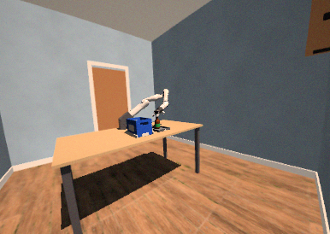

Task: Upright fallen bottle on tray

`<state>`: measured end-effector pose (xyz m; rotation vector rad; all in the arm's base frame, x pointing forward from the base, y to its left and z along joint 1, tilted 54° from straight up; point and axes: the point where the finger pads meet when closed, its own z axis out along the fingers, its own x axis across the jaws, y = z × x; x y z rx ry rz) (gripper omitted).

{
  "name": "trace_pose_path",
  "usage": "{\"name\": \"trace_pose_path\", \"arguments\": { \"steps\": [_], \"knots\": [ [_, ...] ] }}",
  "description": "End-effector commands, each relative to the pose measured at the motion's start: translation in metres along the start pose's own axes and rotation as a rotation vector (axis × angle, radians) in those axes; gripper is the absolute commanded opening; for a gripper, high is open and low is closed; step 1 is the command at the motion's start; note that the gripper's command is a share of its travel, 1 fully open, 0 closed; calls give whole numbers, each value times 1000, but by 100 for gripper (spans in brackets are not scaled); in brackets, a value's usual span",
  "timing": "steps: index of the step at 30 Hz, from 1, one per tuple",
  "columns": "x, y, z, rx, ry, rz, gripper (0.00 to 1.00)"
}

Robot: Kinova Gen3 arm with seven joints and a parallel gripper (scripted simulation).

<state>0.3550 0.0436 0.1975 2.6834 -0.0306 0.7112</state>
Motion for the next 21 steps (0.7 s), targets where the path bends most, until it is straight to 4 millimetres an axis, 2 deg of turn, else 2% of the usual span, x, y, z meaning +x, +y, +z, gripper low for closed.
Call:
{"name": "trace_pose_path", "arguments": {
  "steps": [1,21],
  "knots": [
    [-1,-1,-6,22,3,-7,100],
    [-1,37,-18,22,3,-7,100]
  ]
}}
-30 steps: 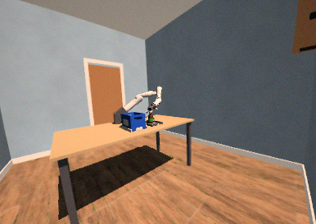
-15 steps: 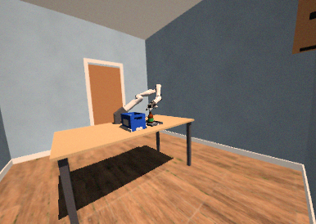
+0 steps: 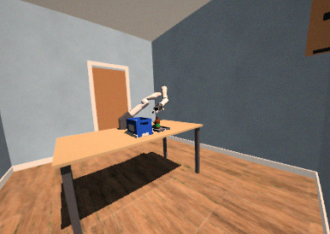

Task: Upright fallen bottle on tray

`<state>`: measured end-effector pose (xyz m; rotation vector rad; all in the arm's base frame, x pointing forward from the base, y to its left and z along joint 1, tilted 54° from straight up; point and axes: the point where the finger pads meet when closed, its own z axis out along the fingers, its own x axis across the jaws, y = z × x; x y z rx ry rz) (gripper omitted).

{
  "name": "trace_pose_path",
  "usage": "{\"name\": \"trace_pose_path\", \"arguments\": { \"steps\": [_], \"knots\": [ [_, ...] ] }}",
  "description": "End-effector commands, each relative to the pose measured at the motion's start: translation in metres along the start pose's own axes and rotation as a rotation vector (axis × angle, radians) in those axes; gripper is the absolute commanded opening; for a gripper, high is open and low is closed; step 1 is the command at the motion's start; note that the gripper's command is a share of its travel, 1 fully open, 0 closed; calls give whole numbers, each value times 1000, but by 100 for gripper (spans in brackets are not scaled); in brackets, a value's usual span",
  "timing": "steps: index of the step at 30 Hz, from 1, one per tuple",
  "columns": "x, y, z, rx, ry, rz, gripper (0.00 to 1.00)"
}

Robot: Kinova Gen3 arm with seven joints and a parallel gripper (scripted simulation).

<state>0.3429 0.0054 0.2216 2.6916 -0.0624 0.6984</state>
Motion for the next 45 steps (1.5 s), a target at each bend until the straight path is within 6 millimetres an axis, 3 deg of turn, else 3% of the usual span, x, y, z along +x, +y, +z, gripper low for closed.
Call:
{"name": "trace_pose_path", "arguments": {
  "steps": [1,17,32,33,45],
  "knots": [
    [1,-7,-7,22,17,-28,100],
    [1,9,-13,22,17,-28,100],
    [1,12,-14,22,17,-28,100],
    [1,12,-14,22,17,-28,0],
    [1,12,-14,22,17,-28,0]
  ]
}}
